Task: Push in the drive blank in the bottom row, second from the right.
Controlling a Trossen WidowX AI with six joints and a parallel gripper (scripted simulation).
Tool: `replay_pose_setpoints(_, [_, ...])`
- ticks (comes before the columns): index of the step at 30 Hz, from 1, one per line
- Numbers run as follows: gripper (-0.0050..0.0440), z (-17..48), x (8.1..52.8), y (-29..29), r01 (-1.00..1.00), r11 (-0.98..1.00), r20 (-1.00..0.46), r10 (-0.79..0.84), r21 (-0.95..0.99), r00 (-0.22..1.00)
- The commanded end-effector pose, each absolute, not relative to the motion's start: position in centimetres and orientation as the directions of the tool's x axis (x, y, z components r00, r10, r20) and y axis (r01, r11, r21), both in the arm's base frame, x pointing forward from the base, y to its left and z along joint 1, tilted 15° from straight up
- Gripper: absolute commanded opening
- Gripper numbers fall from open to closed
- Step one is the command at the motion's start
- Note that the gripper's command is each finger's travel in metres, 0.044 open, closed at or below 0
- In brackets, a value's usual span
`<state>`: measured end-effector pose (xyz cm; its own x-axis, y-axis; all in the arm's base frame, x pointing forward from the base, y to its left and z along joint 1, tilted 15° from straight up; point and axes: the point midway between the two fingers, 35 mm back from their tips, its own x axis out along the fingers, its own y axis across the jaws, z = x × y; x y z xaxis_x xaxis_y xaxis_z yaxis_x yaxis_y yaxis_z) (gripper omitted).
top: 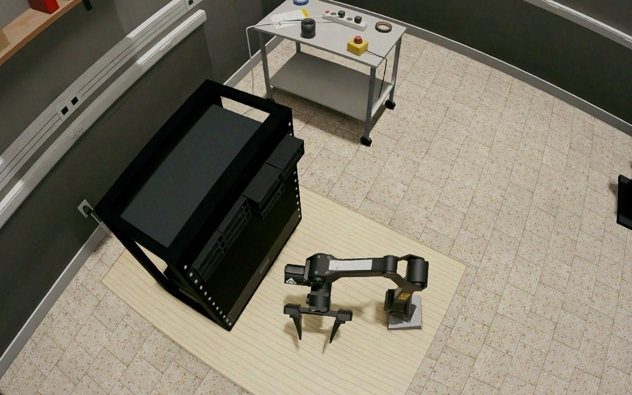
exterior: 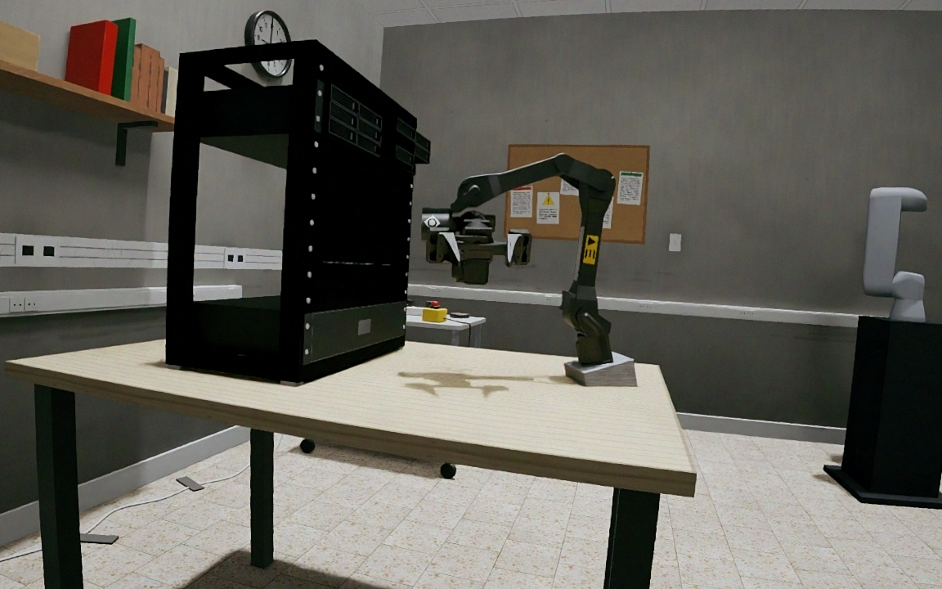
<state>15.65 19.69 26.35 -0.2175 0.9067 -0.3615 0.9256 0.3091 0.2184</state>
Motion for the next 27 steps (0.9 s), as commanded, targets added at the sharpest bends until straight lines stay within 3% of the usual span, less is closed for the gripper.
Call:
replay_pose_setpoints(1, [0.0400, 26.92, 15.53, 19.65, 0.920, 0.307, -0.359, 0.909, 0.242, -0.209])
replay_pose_setpoints(17, [0.0400, 26.92, 15.53, 19.65, 0.920, 0.307, -0.359, 0.909, 0.242, -0.209])
replay_pose_setpoints(18, [0.0440, 26.92, 15.53, 19.65, 0.920, 0.307, -0.359, 0.909, 0.242, -0.209])
replay_pose_setpoints(27, [0.0440, 26.92, 15.53, 19.65, 0.920, 0.307, -0.359, 0.909, 0.242, -0.209])
